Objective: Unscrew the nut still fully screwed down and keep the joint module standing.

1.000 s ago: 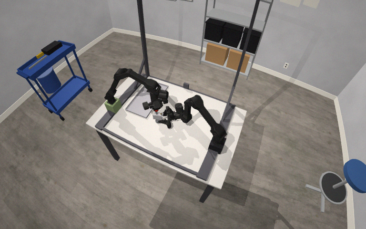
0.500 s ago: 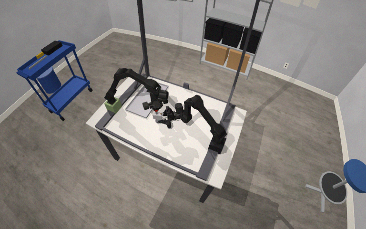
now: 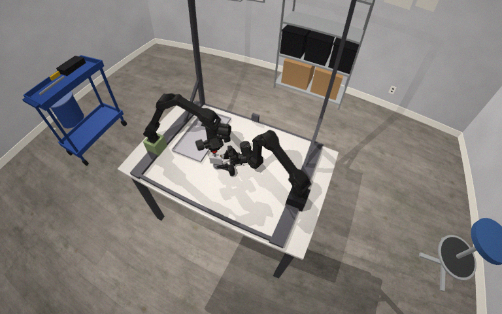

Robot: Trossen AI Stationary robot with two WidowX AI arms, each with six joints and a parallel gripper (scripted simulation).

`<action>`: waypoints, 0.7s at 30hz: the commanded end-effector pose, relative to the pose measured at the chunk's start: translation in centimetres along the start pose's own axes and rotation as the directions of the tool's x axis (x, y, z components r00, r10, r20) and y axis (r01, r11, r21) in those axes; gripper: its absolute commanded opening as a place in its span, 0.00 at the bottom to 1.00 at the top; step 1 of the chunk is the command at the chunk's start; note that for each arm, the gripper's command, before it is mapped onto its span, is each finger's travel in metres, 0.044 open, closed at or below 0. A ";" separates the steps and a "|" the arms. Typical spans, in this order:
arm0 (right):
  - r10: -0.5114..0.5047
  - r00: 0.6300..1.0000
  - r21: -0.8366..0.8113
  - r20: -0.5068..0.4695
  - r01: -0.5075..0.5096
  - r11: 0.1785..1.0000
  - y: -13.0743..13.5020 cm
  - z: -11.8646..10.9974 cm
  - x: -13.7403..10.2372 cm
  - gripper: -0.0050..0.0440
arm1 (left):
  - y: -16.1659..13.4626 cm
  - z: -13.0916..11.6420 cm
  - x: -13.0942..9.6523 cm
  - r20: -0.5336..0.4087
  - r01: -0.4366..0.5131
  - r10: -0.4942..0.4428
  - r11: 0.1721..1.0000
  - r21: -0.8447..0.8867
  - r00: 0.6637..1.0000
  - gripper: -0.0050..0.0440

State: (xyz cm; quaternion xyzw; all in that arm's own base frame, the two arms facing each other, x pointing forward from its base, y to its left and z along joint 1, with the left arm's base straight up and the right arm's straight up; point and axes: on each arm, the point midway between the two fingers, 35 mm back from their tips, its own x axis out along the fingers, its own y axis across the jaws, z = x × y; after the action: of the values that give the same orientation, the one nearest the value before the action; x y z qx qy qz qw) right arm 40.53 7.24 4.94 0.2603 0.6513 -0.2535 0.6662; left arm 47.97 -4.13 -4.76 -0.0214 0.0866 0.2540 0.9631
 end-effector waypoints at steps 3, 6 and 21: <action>0.031 0.999 -0.002 0.034 -0.031 1.000 0.2 0.2 -1.5 0.37 | -0.4 1.6 0.3 0.027 0.003 -0.002 1.000 -0.027 1.000 0.60; 0.031 0.999 -0.002 0.029 -0.031 1.000 0.4 0.3 -1.3 0.37 | -0.4 1.6 0.3 0.027 0.003 -0.002 1.000 -0.027 1.000 0.60; 0.031 0.999 -0.002 0.029 -0.031 1.000 0.4 0.3 -1.3 0.37 | -0.4 1.6 0.3 0.027 0.003 -0.002 1.000 -0.027 1.000 0.60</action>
State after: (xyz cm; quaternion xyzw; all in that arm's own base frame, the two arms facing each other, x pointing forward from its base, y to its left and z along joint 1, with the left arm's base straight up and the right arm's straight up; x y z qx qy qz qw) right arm 40.53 7.24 4.94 0.2599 0.6509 -0.2534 0.6668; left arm 47.97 -4.13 -4.76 -0.0214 0.0866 0.2540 0.9631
